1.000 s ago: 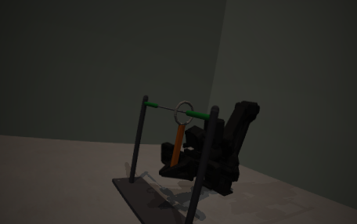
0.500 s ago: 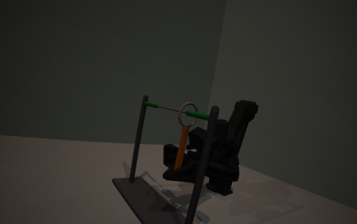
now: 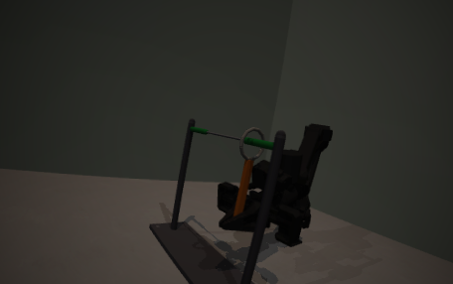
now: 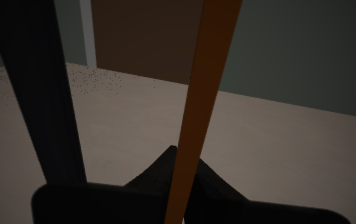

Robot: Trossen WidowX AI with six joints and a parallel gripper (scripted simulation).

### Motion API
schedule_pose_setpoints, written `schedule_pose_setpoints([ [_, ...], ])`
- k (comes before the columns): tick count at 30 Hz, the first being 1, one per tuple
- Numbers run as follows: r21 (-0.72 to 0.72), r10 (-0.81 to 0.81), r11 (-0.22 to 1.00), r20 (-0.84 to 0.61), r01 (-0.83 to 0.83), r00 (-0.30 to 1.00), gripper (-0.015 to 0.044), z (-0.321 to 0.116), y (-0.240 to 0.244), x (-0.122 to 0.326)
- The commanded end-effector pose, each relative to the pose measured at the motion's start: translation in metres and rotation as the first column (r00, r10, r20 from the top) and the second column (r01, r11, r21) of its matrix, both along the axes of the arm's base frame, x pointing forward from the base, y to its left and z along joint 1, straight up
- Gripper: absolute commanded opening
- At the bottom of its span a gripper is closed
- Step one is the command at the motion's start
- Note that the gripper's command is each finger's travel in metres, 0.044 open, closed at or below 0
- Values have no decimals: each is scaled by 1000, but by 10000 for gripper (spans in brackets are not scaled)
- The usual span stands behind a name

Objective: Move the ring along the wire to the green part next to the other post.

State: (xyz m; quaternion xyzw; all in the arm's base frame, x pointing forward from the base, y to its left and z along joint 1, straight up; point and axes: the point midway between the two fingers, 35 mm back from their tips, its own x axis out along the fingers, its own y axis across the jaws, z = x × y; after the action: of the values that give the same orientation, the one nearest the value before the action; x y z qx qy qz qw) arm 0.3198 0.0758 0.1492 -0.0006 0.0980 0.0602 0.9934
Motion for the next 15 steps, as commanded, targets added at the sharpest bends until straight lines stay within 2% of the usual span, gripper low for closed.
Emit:
schedule_pose_setpoints([
  [1, 6, -4, 1000, 10, 4, 1000, -150, 3, 2, 2],
  [15, 6, -4, 1000, 10, 4, 1000, -150, -14, 2, 2],
])
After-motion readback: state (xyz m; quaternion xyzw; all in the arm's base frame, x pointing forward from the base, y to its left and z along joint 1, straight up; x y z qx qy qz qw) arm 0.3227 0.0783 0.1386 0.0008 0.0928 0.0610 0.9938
